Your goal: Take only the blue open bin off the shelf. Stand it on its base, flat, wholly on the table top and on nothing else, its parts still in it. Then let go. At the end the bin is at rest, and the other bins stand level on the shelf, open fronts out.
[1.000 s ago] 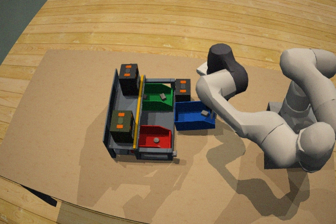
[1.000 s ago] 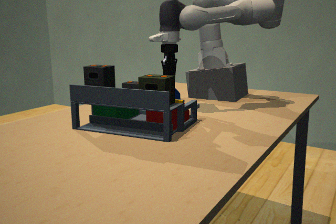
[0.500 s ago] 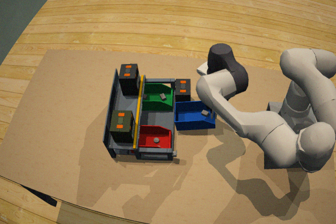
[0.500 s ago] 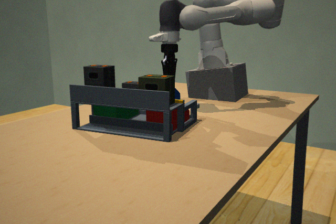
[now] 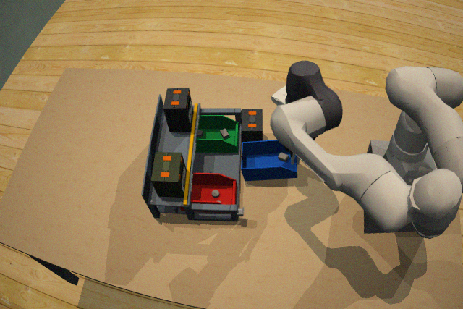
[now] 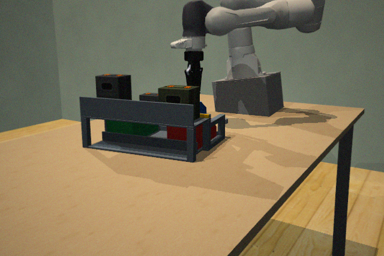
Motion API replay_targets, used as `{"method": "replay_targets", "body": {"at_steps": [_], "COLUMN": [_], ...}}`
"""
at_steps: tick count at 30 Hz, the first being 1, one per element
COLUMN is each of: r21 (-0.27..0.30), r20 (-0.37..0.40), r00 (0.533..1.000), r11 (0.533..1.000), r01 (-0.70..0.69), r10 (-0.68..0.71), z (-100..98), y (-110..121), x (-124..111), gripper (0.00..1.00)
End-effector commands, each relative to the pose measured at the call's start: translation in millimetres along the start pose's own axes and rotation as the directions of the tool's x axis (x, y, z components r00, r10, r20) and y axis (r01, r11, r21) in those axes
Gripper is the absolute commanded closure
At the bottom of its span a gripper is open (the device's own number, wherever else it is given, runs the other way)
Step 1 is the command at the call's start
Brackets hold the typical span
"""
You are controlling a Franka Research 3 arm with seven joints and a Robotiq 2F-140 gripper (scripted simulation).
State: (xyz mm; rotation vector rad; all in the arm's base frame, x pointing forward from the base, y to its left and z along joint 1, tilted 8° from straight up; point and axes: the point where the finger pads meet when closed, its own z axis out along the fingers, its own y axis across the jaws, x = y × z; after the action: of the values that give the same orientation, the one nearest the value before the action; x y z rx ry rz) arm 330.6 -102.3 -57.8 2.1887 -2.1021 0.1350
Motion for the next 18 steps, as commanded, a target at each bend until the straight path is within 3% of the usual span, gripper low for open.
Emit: {"method": "replay_targets", "body": {"at_steps": [1, 18], "r21": [0.006, 0.006], "r20": [-0.002, -0.002], "r00": [1.0, 1.0], "r11": [1.0, 1.0], "r01": [0.007, 0.007], "r10": [-0.007, -0.007], "z": [4.4, 12.6], "y": [-1.8, -0.5], "x": [1.0, -0.2], "gripper": [1.0, 1.0]}}
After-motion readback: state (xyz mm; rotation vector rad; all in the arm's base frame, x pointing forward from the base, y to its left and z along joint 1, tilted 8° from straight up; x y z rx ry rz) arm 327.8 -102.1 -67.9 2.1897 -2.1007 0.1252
